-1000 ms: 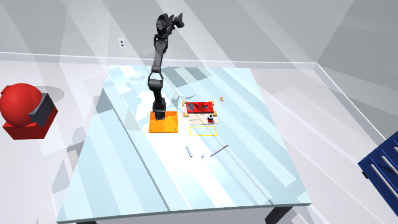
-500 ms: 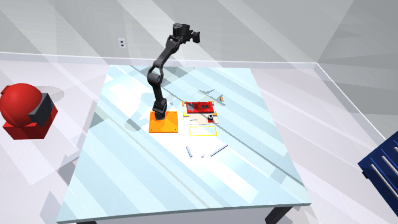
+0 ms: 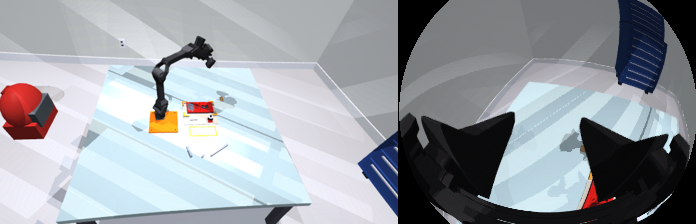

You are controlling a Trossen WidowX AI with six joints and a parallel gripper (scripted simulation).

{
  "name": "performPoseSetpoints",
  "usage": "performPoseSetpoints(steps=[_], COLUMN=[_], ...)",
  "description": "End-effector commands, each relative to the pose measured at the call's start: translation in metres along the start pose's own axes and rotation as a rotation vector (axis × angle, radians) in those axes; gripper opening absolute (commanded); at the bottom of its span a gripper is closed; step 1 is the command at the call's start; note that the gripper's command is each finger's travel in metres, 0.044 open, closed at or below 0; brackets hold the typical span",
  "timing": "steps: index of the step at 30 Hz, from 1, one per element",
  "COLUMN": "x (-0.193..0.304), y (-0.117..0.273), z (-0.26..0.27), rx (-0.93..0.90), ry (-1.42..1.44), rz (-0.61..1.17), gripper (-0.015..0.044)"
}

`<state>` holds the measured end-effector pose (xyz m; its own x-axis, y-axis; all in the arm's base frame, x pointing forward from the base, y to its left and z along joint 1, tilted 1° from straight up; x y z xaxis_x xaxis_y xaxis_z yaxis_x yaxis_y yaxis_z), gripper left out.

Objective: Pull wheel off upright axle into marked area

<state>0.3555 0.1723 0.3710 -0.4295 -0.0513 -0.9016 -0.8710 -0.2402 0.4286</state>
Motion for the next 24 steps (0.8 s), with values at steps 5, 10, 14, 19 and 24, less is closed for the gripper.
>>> performPoseSetpoints(steps=[5, 10, 14, 19, 24], x=[0.042, 0.072, 0.099, 0.134, 0.169], y=[-0.037, -0.045, -0.043, -0.032, -0.01], z=[-0.083, -0.134, -0.175, -0.223, -0.266], rx=[0.217, 0.381, 0.531, 0.745, 0.992], ry=[-0.387, -0.65, -0.877, -1.186, -1.515], rz=[0.26, 0.396, 0.492, 0.597, 0.683], gripper=[0.03, 0.03, 0.03, 0.03, 0.03])
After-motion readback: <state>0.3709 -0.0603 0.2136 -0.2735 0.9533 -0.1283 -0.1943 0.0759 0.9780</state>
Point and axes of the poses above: the point midway between the two fingers, 35 mm back from their tips, its own y axis back along the fingers, its own z axis across the jaws, x = y × z, the point moved 5 cm from there along y, back along the fingers, and after that the axes turned 11 degrees about y, right-handed, at the moved point
